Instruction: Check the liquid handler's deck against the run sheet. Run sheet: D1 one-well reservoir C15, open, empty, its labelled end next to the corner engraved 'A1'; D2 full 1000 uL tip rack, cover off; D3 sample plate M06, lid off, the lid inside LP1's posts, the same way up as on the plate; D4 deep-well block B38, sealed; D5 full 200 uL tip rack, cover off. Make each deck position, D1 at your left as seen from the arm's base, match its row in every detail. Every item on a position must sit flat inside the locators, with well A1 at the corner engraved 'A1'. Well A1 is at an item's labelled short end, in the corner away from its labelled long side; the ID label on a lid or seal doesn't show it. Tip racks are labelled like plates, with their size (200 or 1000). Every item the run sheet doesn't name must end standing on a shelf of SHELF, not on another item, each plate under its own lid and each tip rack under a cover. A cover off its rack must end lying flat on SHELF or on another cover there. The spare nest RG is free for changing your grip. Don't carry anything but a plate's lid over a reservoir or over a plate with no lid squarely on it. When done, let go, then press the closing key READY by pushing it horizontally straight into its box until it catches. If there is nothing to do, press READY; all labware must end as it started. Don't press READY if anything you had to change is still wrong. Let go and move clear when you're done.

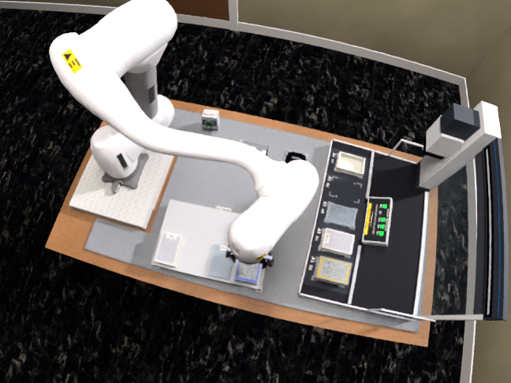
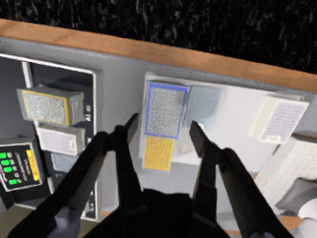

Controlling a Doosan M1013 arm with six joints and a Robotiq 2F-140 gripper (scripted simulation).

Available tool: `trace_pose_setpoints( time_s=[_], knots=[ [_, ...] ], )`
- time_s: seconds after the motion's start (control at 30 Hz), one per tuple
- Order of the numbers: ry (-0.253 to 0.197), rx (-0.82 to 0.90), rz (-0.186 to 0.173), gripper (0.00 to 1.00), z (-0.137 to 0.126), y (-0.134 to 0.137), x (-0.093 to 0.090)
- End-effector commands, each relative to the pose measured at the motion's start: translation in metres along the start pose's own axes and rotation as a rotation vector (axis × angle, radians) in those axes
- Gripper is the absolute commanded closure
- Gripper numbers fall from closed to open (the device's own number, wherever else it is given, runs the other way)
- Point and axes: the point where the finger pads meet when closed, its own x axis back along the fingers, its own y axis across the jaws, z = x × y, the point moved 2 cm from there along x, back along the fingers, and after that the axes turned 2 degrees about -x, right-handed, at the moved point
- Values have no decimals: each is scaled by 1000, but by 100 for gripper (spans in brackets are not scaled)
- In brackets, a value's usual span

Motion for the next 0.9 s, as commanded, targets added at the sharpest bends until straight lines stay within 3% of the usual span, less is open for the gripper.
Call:
trace_pose_setpoints(
  time_s=[0.0, 0.87],
  knots=[
    [0, 0, 1, 33, 0, 0, -4],
    [0, 0, 1, 33, 0, 0, -44]
  ],
)
